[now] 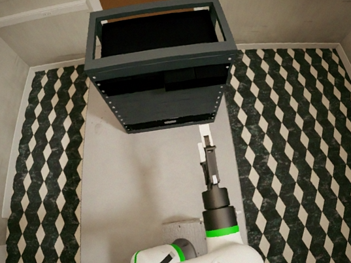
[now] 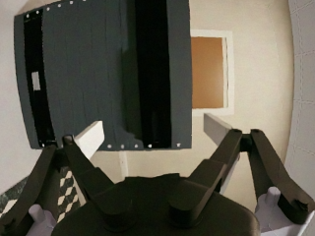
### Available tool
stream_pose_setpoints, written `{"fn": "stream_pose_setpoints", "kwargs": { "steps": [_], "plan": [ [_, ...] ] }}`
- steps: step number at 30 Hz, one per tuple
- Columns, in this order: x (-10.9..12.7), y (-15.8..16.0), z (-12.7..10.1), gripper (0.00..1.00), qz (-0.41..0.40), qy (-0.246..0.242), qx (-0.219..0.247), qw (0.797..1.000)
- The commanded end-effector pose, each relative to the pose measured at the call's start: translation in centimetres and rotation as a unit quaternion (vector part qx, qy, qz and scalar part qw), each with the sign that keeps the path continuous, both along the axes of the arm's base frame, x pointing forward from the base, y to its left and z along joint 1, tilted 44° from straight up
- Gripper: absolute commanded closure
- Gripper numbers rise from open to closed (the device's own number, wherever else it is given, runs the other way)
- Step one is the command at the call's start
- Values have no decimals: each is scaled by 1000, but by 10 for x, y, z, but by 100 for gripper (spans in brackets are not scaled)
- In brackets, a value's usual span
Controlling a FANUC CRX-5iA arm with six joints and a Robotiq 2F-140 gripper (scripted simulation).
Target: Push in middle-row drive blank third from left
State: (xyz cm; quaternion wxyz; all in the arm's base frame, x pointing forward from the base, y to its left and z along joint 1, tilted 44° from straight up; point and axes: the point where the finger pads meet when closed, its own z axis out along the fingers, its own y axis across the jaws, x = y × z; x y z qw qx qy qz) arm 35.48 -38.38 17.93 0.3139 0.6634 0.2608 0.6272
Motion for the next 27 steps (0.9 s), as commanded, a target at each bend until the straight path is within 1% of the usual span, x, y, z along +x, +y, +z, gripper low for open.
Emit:
{"fn": "stream_pose_setpoints", "kwargs": {
  "steps": [1,8,27],
  "plan": [
    [-3,-7,0,0,-9,-4,6,1000],
    [-6,-14,-1,0,-20,-9,12,1000],
    [-8,-16,-1,0,-24,-11,15,1000]
  ]
}}
